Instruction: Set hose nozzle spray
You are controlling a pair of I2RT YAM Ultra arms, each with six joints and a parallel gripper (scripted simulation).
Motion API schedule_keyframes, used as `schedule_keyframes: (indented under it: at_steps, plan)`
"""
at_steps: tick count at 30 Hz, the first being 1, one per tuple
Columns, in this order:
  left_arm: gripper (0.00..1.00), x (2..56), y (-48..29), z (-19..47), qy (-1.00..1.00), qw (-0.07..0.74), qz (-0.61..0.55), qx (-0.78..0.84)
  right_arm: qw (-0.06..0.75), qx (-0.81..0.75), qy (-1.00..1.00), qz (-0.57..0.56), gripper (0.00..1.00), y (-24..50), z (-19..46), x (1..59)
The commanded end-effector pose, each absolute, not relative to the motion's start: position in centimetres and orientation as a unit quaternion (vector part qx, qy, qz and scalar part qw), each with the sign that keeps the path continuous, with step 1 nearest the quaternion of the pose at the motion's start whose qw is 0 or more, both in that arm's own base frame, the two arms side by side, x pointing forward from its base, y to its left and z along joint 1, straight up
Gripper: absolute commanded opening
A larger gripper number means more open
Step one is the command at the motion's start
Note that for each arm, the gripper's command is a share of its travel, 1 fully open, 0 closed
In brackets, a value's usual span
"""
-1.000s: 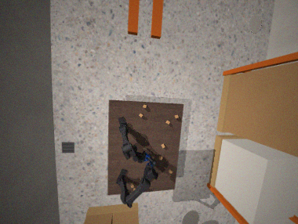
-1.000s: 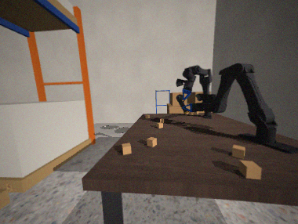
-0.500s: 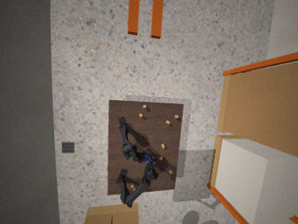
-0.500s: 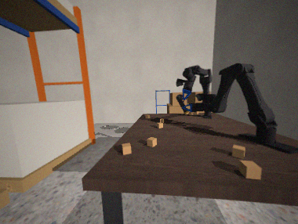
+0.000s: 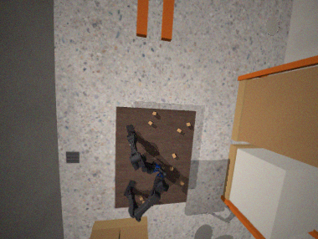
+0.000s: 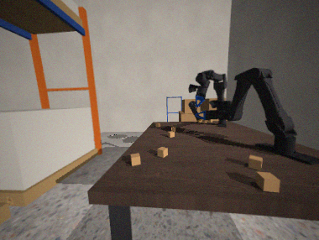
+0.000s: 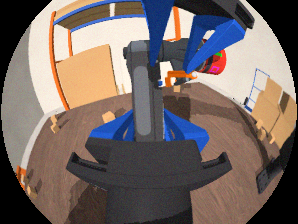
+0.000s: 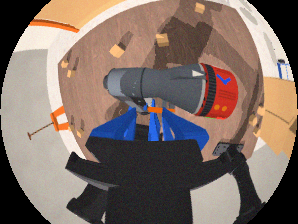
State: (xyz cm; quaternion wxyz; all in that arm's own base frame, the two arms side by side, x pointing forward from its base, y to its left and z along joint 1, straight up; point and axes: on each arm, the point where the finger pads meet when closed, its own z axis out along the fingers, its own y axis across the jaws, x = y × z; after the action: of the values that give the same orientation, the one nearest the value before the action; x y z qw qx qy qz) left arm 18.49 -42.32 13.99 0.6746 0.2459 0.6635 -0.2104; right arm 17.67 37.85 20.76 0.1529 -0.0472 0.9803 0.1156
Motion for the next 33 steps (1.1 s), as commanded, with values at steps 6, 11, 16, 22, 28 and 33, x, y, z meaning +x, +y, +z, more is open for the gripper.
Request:
schedule_keyframes:
  at_steps: [6,11,16,22,28,33]
  plan:
    - [0.36,17.7,-43.6,18.6,0.63,0.693,-0.279,0.212,0.17,-0.047,0.971,0.164,0.37,38.4,25.5,16.8]
    - [0.36,17.7,-43.6,18.6,0.63,0.693,-0.279,0.212,0.167,-0.049,0.973,0.154,0.37,38.3,25.7,16.5]
    - [0.36,17.8,-43.6,18.6,0.63,0.694,-0.278,0.211,0.168,-0.048,0.973,0.153,0.37,37.7,26.8,16.3]
    - [0.36,17.8,-43.6,18.6,0.63,0.694,-0.278,0.211,0.164,-0.048,0.975,0.139,0.37,37.4,27.4,15.9]
    - [0.36,17.8,-43.6,18.6,0.63,0.694,-0.278,0.211,0.165,-0.049,0.975,0.138,0.37,37.1,28.3,15.6]
    - [0.36,17.8,-43.6,18.6,0.63,0.694,-0.278,0.211,0.17,-0.038,0.974,0.143,0.37,36.2,29.3,16.1]
